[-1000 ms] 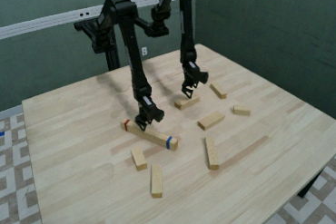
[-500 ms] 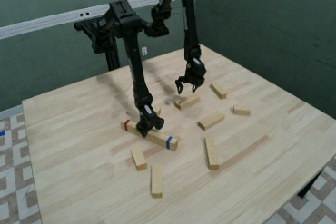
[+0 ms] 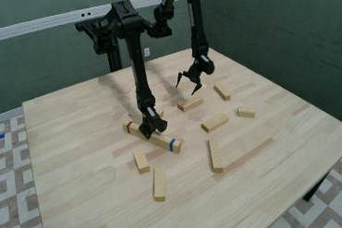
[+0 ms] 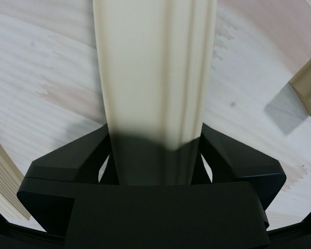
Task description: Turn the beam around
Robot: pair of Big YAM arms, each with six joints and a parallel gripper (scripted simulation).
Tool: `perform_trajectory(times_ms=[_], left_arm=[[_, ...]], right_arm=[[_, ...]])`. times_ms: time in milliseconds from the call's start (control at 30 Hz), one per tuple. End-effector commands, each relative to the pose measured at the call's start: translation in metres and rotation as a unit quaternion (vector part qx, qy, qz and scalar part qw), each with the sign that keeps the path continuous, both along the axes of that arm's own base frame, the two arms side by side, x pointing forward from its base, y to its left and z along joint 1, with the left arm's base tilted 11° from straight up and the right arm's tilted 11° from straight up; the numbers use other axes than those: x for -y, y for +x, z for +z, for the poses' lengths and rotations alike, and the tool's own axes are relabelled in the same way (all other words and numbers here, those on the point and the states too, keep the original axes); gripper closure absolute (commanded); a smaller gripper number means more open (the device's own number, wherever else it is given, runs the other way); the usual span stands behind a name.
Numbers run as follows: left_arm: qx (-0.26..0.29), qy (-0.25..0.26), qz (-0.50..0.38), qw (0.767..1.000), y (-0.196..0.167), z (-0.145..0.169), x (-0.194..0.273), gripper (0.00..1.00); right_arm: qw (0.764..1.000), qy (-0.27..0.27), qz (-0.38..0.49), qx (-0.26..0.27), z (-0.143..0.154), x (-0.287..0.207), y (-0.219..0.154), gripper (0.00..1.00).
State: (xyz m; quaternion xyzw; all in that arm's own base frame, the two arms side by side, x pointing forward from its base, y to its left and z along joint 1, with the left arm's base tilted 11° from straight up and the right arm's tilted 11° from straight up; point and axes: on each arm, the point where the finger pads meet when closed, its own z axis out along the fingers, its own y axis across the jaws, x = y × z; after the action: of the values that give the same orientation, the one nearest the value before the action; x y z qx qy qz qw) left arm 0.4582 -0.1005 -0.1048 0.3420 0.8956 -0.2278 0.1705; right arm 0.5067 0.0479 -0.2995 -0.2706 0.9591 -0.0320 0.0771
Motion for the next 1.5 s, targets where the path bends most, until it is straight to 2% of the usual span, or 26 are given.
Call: perform_trajectory(times_ms=[0,233,300,433,533,733,867,933,1067,1233,1367,1467], left_arm=[[0.092,-0.014,-0.111,0.99,0.026,0.038,0.001,0.0],[0.188,-0.081,-0.225,0.953,0.021,0.065,0.014,0.0],[0.188,-0.081,-0.225,0.953,0.021,0.065,0.014,0.0],[0.268,-0.126,-0.285,0.911,0.021,0.093,0.022,0.0],[0.285,-0.145,-0.292,0.901,0.02,0.102,0.024,0.0],[0.273,-0.166,-0.284,0.904,0.016,0.101,0.031,0.0],[0.278,-0.164,-0.285,0.903,0.017,0.105,0.031,0.0],[0.279,-0.16,-0.279,0.905,0.013,0.109,0.027,0.0],[0.278,-0.142,-0.253,0.916,-0.008,0.127,0.014,0.0],[0.289,-0.108,-0.225,0.924,-0.039,0.153,0.0,0.0],[0.3,-0.083,-0.207,0.928,-0.062,0.166,-0.009,0.0],[0.302,-0.078,-0.206,0.928,-0.067,0.168,-0.009,0.0]], right_arm=[[1.0,0.004,-0.002,0.022,0.023,-0.004,0.018,0.67],[1.0,0.003,0.0,0.018,0.057,-0.016,0.002,0.67],[1.0,0.003,0.0,0.018,0.057,-0.016,0.002,0.67],[1.0,0.005,0.0,0.024,0.063,-0.043,-0.008,0.67],[1.0,0.005,0.0,0.025,0.063,-0.047,-0.009,0.67],[1.0,0.005,-0.006,0.025,0.063,-0.041,-0.008,0.67],[1.0,0.0,0.02,0.021,0.064,-0.043,-0.011,0.67],[0.997,-0.009,0.069,0.016,0.067,-0.052,-0.017,0.67],[0.976,-0.035,0.214,0.012,0.087,-0.089,-0.037,0.67],[0.938,-0.059,0.34,0.008,0.108,-0.125,-0.059,0.67],[0.916,-0.069,0.395,0.007,0.12,-0.145,-0.07,0.67],[0.915,-0.071,0.397,0.007,0.122,-0.143,-0.069,0.67]])
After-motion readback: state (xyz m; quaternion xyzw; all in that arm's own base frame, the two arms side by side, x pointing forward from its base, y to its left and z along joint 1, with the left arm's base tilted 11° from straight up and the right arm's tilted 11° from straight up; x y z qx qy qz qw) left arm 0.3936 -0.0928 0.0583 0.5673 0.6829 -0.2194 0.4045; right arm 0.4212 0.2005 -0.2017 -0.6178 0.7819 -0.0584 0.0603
